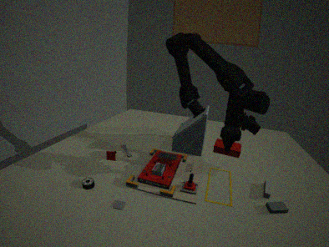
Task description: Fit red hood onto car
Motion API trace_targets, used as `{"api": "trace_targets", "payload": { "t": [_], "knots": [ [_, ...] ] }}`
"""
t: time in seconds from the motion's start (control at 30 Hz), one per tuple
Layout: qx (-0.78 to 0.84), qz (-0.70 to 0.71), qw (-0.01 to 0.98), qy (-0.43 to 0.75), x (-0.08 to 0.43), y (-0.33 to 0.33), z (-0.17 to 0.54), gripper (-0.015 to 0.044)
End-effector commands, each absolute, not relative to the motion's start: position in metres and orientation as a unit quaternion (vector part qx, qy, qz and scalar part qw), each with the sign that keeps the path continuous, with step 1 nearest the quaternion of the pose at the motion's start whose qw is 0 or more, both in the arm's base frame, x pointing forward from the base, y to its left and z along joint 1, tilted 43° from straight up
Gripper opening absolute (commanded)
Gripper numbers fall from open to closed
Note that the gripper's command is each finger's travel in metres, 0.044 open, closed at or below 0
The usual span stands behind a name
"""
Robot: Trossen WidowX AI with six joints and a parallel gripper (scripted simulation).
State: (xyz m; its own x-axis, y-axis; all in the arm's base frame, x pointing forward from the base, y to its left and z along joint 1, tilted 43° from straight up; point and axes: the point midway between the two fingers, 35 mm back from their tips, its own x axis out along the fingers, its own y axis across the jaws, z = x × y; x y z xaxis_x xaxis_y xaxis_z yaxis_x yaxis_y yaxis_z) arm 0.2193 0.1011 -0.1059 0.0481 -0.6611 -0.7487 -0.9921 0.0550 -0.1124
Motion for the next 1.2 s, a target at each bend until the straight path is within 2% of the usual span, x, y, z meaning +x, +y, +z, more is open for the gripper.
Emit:
{"api": "trace_targets", "payload": {
  "t": [0.0, 0.57, 1.17],
  "knots": [
    [-0.620, 0.214, 0.375, 0.655, 0.236, 0.095, -0.095, 0.0000],
    [-0.501, 0.065, 0.520, 0.689, 0.289, 0.051, -0.049, 0.0000],
    [-0.343, -0.154, 0.643, 0.667, 0.334, -0.025, 0.023, 0.0000]
  ]
}}
